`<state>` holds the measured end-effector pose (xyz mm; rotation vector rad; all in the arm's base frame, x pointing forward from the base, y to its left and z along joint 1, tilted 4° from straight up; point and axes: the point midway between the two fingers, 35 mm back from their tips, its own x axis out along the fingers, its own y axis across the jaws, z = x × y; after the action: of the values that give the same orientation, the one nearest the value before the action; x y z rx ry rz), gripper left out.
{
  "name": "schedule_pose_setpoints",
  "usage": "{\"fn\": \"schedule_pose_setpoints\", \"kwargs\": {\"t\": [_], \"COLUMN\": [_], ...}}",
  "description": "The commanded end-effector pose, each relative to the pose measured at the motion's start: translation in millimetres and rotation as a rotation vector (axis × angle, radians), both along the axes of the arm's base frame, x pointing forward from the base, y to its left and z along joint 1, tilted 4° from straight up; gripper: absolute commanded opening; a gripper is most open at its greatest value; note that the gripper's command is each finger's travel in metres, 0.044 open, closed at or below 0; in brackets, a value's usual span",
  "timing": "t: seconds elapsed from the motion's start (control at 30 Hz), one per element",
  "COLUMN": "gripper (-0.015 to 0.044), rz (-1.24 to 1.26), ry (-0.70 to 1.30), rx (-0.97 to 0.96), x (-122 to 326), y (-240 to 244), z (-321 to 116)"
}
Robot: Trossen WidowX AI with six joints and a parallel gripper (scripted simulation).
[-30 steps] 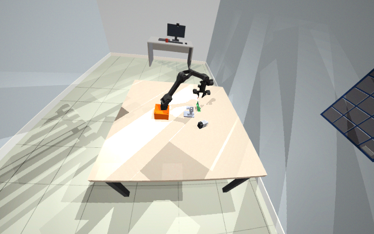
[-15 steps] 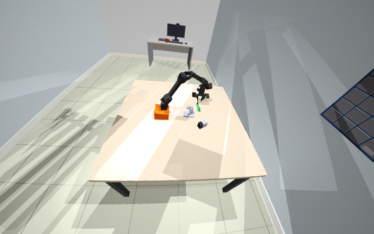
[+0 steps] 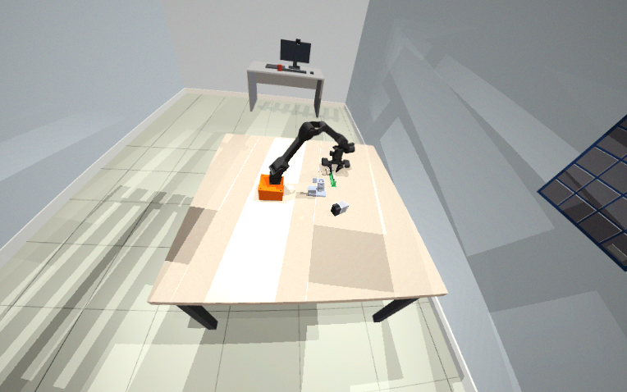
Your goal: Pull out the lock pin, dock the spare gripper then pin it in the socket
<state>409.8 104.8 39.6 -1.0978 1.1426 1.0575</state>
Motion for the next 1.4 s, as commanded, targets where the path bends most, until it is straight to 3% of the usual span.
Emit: {"fn": "schedule_pose_setpoints", "kwargs": {"t": [0.0, 0.53, 0.77, 1.37], "gripper": [0.018, 0.018, 0.0, 0.0], "rz": [0.002, 0.002, 0.002, 0.0], "ry": [0.001, 0.001, 0.001, 0.009], "rx": [-0.004, -0.004, -0.004, -0.002], "x": [0.6, 1.3, 1.3, -2.0], "y": [-0.9, -1.4, -1.4, -1.0], "z": [-9.2, -26.2, -26.2, -13.3]}}
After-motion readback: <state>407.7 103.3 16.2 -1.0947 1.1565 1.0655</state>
